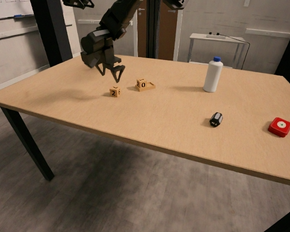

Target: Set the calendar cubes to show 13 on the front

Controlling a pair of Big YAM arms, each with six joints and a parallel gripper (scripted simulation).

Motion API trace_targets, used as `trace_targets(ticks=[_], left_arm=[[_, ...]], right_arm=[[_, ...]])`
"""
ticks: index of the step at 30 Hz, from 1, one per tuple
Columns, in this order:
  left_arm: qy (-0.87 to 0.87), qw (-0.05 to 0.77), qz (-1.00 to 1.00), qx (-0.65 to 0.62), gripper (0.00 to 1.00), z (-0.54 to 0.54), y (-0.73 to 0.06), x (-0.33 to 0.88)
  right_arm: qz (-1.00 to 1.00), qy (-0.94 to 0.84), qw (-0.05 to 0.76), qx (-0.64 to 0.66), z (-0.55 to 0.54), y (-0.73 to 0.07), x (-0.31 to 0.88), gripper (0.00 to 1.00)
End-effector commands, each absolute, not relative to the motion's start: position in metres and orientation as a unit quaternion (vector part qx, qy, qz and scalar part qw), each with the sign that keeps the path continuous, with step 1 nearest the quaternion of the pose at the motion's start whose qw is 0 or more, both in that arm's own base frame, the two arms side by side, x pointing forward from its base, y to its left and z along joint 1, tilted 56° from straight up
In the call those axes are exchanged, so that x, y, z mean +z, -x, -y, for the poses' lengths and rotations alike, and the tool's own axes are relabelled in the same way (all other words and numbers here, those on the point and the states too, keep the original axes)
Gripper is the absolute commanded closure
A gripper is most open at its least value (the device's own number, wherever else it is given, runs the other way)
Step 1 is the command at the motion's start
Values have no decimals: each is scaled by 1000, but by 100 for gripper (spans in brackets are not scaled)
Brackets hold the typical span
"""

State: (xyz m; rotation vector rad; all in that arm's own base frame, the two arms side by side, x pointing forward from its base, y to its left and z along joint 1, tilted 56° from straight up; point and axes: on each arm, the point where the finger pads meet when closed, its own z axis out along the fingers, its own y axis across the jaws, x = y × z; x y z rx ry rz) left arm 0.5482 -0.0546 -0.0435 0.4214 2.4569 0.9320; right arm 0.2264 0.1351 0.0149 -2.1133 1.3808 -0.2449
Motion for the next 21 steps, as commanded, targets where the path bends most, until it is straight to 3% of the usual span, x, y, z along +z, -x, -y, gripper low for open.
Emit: trace_targets(ticks=[1, 21], left_arm=[[-276, 204, -865, 366, 0, 74, -538, -62], [-580, 45, -670, 462, 0, 103, -511, -86]], right_arm=[[-523, 793, 298, -92, -136, -230, 18, 0], [-523, 793, 298, -92, -136, -230, 18, 0]])
